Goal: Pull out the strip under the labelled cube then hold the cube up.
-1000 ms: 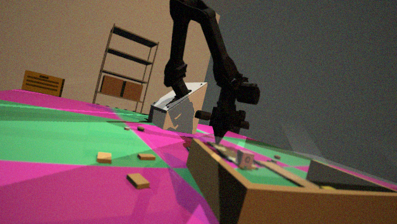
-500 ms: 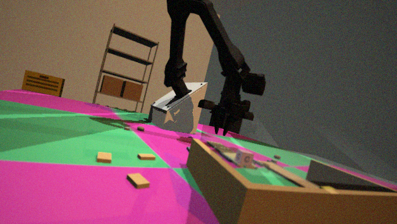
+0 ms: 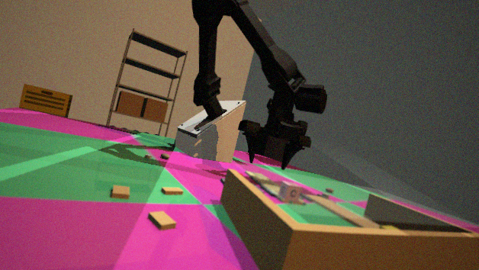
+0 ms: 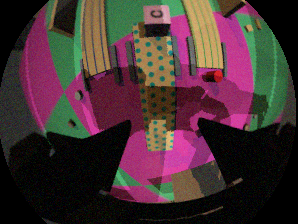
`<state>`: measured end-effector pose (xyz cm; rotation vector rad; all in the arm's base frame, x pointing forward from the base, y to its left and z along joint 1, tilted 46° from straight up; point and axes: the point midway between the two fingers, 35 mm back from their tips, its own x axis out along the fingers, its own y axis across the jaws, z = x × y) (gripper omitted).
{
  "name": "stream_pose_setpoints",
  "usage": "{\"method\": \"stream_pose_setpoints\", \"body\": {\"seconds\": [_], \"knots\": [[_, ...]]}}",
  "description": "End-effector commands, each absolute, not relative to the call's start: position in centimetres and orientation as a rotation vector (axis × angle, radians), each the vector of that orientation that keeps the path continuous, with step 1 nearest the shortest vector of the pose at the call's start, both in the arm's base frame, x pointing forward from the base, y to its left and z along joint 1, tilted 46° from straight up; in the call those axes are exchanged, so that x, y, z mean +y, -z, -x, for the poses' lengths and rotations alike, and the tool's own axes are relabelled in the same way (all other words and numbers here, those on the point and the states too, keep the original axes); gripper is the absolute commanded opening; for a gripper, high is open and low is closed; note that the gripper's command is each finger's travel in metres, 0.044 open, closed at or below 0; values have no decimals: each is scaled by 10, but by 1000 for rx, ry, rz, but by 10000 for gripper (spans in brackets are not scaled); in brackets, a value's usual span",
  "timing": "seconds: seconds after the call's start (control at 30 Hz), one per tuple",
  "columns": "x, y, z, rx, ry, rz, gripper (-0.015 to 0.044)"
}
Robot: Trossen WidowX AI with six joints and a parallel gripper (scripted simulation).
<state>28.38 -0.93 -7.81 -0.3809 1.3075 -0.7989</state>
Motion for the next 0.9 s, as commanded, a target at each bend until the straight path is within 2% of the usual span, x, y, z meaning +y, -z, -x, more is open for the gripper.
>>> {"method": "stream_pose_setpoints", "body": {"seconds": [0.0, 0.87], "knots": [[-10, 72, -298, 1300, 797, 380, 440], [-13, 34, -394, 1295, 798, 378, 440]]}}
